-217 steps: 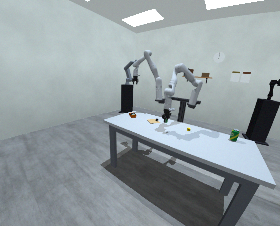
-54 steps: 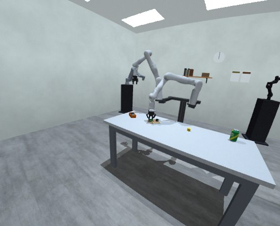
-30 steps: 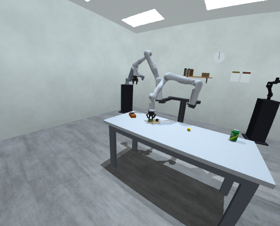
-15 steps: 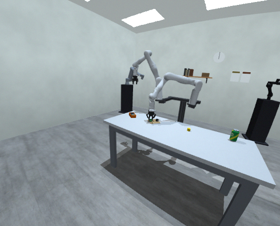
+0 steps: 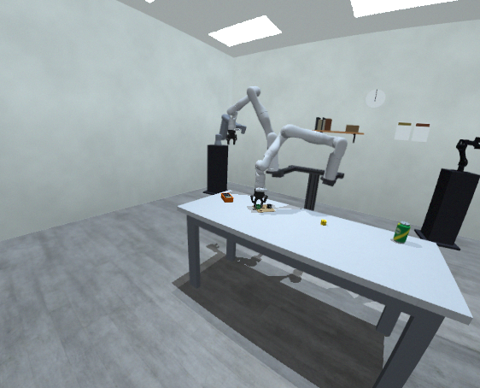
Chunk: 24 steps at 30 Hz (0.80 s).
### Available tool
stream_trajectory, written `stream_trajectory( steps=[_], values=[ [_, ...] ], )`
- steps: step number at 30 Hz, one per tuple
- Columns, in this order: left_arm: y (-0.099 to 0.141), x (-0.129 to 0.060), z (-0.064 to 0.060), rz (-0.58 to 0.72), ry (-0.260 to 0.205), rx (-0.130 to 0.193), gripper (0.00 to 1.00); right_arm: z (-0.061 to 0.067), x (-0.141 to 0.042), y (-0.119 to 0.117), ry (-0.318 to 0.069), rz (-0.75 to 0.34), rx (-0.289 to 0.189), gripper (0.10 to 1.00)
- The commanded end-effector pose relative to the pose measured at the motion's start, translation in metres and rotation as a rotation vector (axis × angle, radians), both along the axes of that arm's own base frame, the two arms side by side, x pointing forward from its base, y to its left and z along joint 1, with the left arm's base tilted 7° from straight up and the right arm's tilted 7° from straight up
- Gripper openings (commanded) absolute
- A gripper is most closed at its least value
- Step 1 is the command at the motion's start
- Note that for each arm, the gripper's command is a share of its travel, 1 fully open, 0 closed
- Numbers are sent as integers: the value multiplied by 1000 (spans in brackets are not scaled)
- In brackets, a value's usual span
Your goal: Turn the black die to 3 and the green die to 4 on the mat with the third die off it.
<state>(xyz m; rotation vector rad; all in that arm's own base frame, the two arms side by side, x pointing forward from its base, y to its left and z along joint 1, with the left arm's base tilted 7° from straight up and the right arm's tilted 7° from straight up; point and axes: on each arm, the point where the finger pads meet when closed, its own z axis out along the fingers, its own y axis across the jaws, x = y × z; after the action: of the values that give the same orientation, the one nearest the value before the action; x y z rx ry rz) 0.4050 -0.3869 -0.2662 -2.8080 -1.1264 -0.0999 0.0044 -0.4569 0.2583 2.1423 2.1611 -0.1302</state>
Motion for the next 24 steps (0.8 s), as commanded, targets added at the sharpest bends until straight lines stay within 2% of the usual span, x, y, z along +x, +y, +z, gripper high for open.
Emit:
stream_trajectory(
  steps=[1,12,15,19,21,24],
  values=[
    [-1,1,1,0,-2,-2,516,1,0,0,0,0,-2,1000],
    [-1,1,4,0,-2,-2,516,1,0,0,0,0,-2,1000],
    [-2,1,11,0,-2,-2,516,1,0,0,0,0,-2,1000],
    [-5,0,28,0,-2,-2,516,1,0,0,0,0,-2,1000],
    [-5,0,28,0,-2,-2,516,1,0,0,0,0,-2,1000],
    [-7,0,45,0,-2,-2,516,1,0,0,0,0,-2,1000]
  ],
)
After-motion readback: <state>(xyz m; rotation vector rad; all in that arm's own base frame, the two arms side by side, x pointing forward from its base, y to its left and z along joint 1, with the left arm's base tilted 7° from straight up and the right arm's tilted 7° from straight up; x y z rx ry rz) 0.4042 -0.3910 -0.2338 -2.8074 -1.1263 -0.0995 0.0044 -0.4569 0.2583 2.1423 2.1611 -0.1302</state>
